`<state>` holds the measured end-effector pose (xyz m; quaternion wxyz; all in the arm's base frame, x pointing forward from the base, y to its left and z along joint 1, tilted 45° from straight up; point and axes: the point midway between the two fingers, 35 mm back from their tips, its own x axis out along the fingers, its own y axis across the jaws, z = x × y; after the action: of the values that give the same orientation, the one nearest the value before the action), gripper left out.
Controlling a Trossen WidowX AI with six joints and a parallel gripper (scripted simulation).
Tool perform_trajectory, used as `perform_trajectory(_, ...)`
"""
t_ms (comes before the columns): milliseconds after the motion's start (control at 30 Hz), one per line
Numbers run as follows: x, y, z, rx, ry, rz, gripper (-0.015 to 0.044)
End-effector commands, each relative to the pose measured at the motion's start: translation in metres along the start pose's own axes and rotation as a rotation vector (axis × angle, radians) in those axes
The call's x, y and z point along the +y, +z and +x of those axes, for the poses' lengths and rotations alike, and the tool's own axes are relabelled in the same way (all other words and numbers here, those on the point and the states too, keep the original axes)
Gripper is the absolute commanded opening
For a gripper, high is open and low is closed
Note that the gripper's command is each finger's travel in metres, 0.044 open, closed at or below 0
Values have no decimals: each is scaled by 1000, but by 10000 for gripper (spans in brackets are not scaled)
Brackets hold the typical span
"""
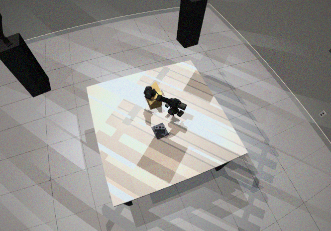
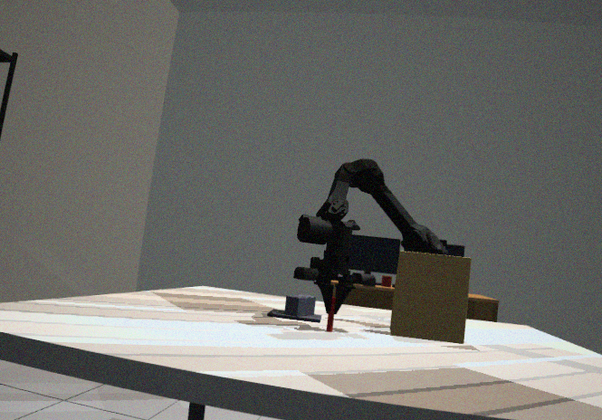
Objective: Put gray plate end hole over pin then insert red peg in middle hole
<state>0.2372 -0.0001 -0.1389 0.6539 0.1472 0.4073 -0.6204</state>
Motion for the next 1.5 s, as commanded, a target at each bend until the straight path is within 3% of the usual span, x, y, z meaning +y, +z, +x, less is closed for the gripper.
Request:
perform_trajectory(0, 0, 1, -2, -4, 0, -3, 0)
perform_trajectory(867, 9, 0, -81, 1, 3, -4, 0)
perform_trajectory(1467, 20, 37, -77, 14, 13, -13, 0)
